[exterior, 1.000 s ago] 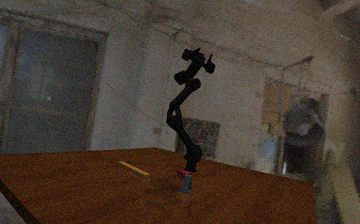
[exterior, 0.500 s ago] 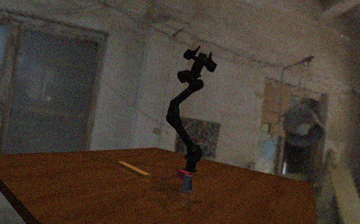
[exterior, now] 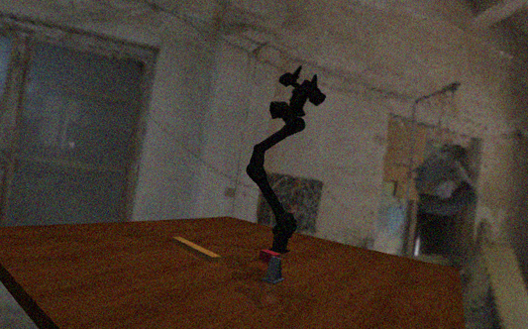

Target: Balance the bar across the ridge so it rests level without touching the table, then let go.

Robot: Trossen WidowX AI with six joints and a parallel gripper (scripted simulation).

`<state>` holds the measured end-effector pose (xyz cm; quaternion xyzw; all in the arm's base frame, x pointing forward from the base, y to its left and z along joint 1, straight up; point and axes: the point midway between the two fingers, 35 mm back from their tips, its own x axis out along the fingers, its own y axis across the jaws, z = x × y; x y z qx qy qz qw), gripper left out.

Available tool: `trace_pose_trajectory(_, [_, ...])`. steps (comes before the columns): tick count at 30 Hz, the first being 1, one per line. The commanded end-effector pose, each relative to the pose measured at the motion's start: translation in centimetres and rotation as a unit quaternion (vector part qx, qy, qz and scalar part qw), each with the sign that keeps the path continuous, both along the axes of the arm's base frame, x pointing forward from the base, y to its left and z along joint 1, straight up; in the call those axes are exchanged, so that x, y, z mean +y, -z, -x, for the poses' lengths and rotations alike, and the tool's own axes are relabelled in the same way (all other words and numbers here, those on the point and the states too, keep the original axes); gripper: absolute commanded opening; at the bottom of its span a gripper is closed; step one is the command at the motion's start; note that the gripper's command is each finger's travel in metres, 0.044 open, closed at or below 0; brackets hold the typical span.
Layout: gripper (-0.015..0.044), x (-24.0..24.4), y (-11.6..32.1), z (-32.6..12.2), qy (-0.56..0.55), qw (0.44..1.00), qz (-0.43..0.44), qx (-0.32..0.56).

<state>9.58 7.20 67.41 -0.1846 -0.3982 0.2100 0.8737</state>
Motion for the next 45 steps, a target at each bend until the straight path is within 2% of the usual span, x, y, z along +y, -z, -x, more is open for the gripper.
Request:
trace_pose_trajectory(1, [0.0315,1.0,-0.5,1.5,0.028,0.999,0.015,-0.033])
trace_pose_trajectory(25, [0.0315,6.8,-0.4,4.4,0.177,0.964,0.116,-0.159])
trace_pose_trajectory(45, [0.0315,13.7,1.9,2.8,0.271,0.904,0.234,-0.233])
